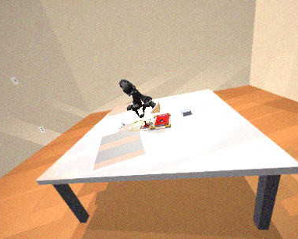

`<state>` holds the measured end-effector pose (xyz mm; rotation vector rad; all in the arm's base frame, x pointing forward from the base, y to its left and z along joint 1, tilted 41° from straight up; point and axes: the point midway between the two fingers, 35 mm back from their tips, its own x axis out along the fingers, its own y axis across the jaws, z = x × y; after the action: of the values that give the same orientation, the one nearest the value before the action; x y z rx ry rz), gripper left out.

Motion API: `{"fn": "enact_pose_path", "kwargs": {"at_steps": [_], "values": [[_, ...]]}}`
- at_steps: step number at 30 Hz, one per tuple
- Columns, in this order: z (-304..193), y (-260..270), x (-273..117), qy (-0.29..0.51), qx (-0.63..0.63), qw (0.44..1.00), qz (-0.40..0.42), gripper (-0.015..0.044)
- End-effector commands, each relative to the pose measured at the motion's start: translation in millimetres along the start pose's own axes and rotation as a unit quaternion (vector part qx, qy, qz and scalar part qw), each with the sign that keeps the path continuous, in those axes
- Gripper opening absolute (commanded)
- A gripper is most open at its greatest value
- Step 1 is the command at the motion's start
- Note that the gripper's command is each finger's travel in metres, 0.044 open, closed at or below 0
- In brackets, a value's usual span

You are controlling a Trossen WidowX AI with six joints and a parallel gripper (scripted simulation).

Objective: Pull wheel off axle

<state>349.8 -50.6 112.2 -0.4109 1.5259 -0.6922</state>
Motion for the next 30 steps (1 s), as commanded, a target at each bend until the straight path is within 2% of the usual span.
{"fn": "enact_pose_path", "kwargs": {"at_steps": [1,22,30], "values": [[-8.2,-14.1,-1.5,0.001,-0.003,1.0,-0.002,0.0],[-49.1,-69.9,-6.1,0.002,-0.002,1.0,-0.002,0.0],[-52.2,-73.3,-1.9,0.002,-0.002,1.0,-0.002,0.0]]}}
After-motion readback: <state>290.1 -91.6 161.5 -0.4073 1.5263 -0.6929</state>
